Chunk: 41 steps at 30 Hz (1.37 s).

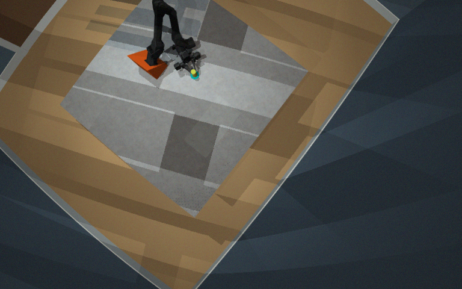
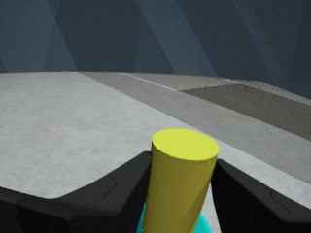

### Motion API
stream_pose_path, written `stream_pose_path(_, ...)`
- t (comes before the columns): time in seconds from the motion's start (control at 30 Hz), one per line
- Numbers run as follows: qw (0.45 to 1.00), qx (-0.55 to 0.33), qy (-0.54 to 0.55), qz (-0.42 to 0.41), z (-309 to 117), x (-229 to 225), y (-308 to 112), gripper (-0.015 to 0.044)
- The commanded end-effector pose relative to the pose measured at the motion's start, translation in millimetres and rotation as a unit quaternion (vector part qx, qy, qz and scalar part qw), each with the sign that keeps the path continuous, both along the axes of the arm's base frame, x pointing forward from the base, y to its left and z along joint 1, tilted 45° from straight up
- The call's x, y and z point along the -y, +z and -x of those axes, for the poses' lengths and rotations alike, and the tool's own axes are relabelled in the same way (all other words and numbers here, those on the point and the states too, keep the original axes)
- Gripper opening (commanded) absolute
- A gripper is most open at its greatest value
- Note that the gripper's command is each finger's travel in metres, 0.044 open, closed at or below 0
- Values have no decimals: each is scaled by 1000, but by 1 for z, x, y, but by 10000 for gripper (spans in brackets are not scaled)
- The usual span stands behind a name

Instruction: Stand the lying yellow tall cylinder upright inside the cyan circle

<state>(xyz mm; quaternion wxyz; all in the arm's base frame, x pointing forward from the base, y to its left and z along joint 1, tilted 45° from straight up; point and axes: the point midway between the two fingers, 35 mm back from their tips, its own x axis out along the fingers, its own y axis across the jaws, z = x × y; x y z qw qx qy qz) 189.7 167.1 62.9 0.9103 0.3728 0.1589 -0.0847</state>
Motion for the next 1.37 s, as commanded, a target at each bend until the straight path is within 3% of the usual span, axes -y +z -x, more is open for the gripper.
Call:
stream_pose_path(0.0, 1000, 2, -2, 0, 0, 0, -1, 105)
stream_pose_path(0.13, 1000, 2, -2, 0, 0, 0, -1, 105)
stream_pose_path(0.5, 1000, 2, -2, 0, 0, 0, -1, 394)
stream_pose_path(1.33, 1000, 1, -4, -1, -11, 42, 50, 400)
